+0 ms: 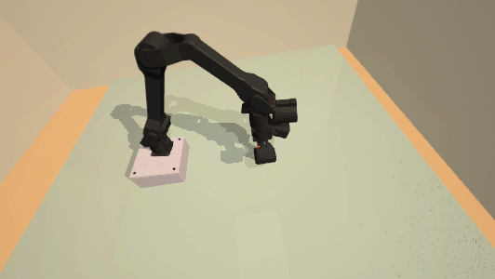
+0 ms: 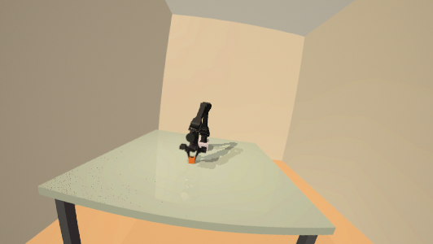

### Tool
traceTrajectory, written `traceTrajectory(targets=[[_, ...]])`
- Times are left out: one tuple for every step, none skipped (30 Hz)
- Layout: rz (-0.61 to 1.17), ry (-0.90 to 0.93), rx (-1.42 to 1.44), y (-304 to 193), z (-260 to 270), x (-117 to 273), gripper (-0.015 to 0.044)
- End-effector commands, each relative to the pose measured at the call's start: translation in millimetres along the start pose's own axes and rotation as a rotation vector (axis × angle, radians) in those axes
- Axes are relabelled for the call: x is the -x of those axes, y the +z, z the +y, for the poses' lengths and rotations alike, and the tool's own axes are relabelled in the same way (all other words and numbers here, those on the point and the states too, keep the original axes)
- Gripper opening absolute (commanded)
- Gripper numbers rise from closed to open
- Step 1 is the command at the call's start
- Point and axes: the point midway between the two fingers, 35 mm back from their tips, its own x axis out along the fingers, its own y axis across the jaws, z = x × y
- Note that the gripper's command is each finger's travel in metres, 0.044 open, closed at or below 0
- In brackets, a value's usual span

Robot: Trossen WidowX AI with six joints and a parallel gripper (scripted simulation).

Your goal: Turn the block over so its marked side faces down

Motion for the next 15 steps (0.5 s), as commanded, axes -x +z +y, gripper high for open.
traceTrajectory(targets=[[-0.001, 0.002, -0.003, 0, 0, -1, 0.0084], [-0.001, 0.002, -0.003, 0, 0, -1, 0.0078], [-0.001, 0.002, -0.003, 0, 0, -1, 0.0071], [-0.001, 0.002, -0.003, 0, 0, -1, 0.0064], [-0.001, 0.002, -0.003, 0, 0, 0, 0.0038], [-0.001, 0.002, -0.003, 1, 0, 4, 0.0012], [-0.001, 0.002, -0.003, 1, 0, 10, 0.0], [-0.001, 0.002, -0.003, 1, 0, 18, 0.0], [-0.001, 0.002, -0.003, 1, 0, 24, 0.0], [-0.001, 0.002, -0.003, 1, 0, 28, 0.0], [-0.001, 0.002, -0.003, 1, 0, 29, 0.0], [-0.001, 0.002, -0.003, 1, 0, 29, 0.0], [-0.001, 0.002, -0.003, 1, 0, 29, 0.0], [-0.001, 0.002, -0.003, 1, 0, 29, 0.0], [-0.001, 0.002, -0.003, 1, 0, 29, 0.0]])
